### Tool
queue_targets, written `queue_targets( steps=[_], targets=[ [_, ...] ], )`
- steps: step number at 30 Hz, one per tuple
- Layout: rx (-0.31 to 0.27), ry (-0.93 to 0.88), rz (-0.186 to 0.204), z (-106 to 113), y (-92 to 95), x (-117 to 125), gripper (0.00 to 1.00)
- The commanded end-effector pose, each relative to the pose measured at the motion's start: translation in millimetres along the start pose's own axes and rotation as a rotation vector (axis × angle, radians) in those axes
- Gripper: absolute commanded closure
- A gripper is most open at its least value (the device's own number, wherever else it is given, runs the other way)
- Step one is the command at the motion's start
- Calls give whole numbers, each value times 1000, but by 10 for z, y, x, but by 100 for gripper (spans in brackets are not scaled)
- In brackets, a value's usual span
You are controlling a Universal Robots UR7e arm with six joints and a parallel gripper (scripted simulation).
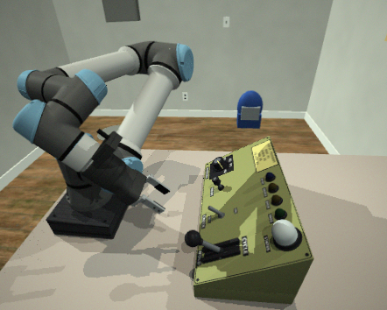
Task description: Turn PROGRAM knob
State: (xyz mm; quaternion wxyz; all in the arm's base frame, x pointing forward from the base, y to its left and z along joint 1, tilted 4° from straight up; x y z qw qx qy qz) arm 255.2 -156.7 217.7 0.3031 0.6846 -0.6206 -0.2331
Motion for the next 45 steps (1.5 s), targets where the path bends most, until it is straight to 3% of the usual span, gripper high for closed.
queue_targets(
  steps=[1, 21, 45],
  targets=[
    [0, 0, 0, -2, 2, 2, 0],
    [0, 0, 0, -13, 54, -1, 0],
    [0, 0, 0, -110, 492, -24, 0]
  ],
)
Point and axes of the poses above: the point where the finger pads meet when closed, its own y axis back along the fingers, its own x axis across the jaws, z = x × y, the point moved 5 cm from there along y, back along the fingers, and after that the axes turned 13 degrees about y, right-handed, at the moved point
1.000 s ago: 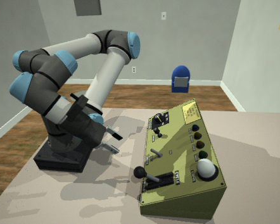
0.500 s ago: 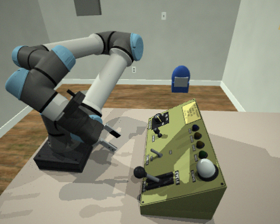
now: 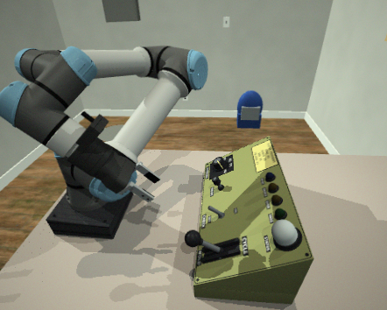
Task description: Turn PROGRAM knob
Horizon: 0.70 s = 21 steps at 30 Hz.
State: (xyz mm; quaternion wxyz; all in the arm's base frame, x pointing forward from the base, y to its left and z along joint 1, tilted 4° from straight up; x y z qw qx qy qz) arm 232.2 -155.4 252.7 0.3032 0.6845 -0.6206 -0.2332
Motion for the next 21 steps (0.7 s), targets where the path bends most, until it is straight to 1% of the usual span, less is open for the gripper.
queue_targets(
  steps=[1, 8, 21],
  targets=[
    [0, 0, 0, -23, 96, -5, 0],
    [0, 0, 0, -35, 147, -7, 0],
    [0, 2, 0, -36, 151, -9, 0]
  ],
)
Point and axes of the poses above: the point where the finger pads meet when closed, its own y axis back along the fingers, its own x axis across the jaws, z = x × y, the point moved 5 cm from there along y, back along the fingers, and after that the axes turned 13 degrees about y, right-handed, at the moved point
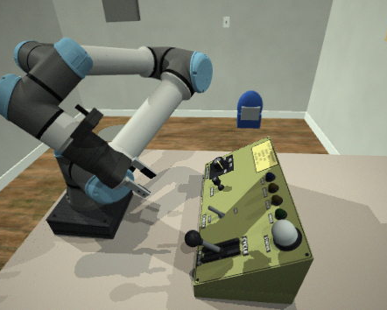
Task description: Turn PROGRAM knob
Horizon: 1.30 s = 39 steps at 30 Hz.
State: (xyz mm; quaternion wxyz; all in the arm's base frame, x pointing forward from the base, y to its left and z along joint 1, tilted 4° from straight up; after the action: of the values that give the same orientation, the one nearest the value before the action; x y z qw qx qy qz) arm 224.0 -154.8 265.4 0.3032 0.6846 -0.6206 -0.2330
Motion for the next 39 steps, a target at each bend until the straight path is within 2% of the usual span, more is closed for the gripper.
queue_targets(
  steps=[1, 11, 23, 39],
  targets=[
    [0, 2, -1, -2, 3, -1, 0],
    [-4, 17, -9, -6, 3, -14, 0],
    [-14, 68, -36, -21, 2, -59, 0],
    [-46, 239, -126, -59, 3, -193, 0]
  ],
)
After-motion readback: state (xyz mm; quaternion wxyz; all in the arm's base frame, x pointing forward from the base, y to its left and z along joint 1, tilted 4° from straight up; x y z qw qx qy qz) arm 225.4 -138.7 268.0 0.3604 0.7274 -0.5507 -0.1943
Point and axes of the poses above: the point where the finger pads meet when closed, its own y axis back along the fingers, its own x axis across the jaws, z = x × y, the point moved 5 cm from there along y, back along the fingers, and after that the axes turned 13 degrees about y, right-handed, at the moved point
